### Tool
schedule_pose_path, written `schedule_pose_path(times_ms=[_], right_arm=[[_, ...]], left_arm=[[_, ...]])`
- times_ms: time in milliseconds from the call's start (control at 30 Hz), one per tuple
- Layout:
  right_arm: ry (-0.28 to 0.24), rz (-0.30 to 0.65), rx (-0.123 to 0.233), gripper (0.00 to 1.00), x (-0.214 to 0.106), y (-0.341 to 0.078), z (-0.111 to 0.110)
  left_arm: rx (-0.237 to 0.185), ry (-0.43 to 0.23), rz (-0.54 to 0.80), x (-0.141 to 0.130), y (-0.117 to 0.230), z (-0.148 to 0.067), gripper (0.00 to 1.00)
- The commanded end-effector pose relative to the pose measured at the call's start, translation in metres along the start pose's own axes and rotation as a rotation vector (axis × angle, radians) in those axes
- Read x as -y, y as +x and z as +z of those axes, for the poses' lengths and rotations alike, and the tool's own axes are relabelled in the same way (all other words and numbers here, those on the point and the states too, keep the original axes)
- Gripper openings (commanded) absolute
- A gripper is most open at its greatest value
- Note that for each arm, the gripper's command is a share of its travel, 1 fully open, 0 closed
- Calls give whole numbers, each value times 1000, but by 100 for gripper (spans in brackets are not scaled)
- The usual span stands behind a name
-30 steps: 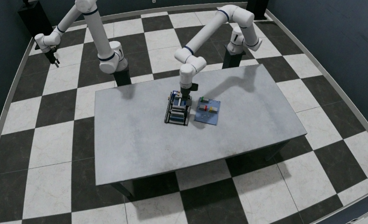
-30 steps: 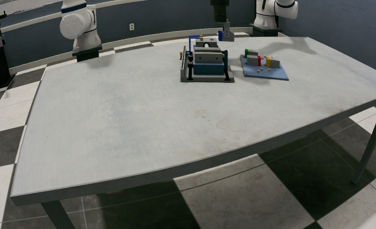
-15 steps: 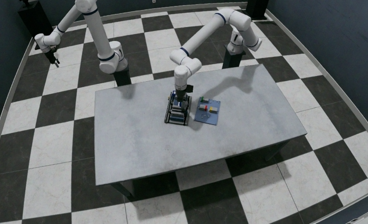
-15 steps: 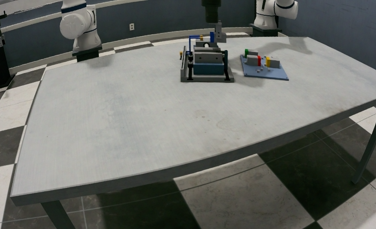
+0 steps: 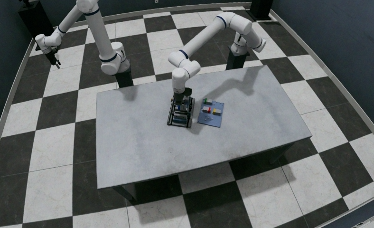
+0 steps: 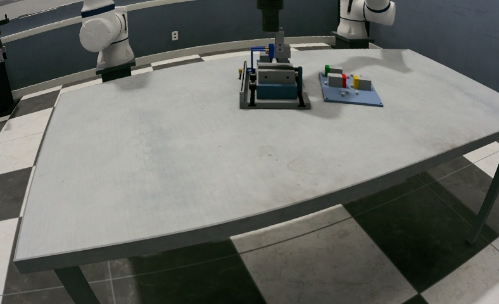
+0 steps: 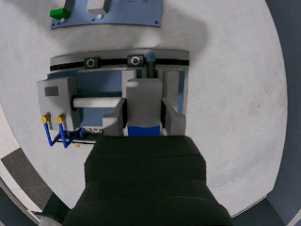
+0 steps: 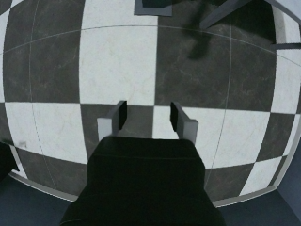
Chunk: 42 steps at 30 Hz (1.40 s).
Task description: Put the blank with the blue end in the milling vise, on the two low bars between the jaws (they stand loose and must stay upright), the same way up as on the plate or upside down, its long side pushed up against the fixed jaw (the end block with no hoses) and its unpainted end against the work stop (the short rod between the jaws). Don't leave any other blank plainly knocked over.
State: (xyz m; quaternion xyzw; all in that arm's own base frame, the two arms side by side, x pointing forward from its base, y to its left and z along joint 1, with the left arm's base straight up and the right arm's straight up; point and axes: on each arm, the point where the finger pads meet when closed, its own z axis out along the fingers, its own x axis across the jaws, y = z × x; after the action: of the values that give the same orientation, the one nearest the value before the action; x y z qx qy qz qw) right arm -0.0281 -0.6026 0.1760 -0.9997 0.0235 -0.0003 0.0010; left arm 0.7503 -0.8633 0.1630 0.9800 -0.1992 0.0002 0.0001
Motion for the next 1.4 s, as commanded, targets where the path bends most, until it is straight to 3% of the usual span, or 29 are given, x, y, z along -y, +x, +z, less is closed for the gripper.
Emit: schedule_pose_path(times_ms=[0,767,1367], right_arm=[[-2,0,0,100,-1,0,-1],[-2,0,0,100,-1,0,-1],[-2,0,0,100,-1,0,-1]], left_arm=[[-1,-1,0,-9,6,-2,0],[-1,-1,0,-17,11,-2,0],[-1,-1,0,-17,11,19,0]])
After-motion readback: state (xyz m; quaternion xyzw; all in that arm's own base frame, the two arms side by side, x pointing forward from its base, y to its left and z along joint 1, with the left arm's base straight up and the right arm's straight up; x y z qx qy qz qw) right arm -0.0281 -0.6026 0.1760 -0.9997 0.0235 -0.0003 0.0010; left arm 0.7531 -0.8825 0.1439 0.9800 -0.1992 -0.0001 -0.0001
